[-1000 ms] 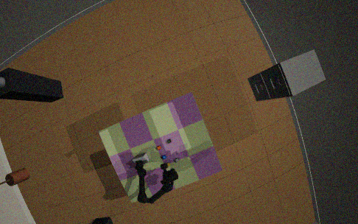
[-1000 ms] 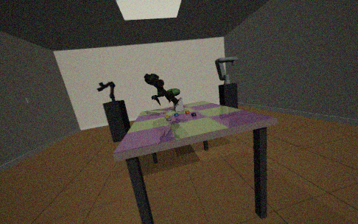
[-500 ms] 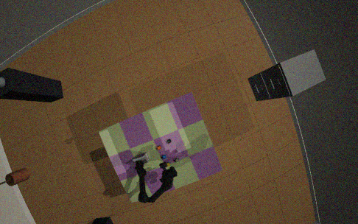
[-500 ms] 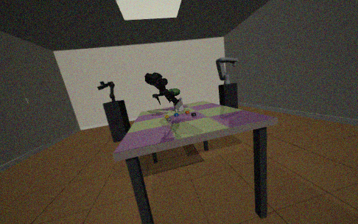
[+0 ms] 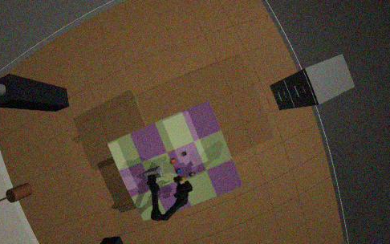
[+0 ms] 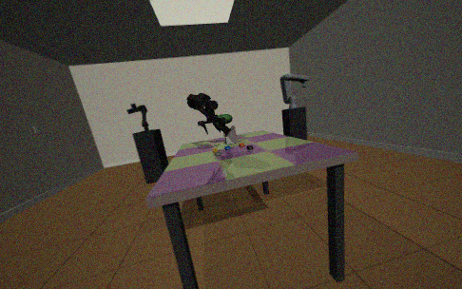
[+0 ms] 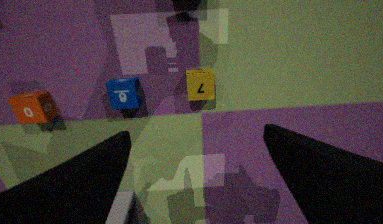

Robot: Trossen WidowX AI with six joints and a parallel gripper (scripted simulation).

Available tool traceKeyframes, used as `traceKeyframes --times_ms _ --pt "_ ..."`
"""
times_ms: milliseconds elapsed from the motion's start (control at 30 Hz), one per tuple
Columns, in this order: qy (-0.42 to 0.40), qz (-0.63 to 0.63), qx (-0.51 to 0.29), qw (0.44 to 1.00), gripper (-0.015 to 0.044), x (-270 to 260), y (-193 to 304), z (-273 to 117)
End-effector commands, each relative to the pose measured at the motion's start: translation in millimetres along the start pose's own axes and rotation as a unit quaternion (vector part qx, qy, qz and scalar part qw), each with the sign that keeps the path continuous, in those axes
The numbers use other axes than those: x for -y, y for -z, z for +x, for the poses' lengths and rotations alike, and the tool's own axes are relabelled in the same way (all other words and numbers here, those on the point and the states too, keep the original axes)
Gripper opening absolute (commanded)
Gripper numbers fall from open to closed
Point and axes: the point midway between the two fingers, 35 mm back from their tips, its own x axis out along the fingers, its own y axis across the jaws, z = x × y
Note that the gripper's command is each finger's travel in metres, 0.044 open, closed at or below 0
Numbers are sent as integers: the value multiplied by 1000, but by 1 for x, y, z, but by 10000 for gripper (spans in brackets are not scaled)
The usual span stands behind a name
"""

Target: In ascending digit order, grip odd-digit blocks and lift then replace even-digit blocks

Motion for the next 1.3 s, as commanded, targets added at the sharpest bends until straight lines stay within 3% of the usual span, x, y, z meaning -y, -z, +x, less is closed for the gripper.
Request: traceKeyframes --times_ms 0,133,867,1067,1267 --pt "-5 -9 0 1000 400 -51 2 0" --pt "-2 -8 -1 1000 400 -90 12 0" --pt "-2 -8 0 1000 400 -93 12 0" --pt "-6 -8 0 1000 400 -182 24 -1" --pt "-5 -8 0 1000 400 -193 28 -1"
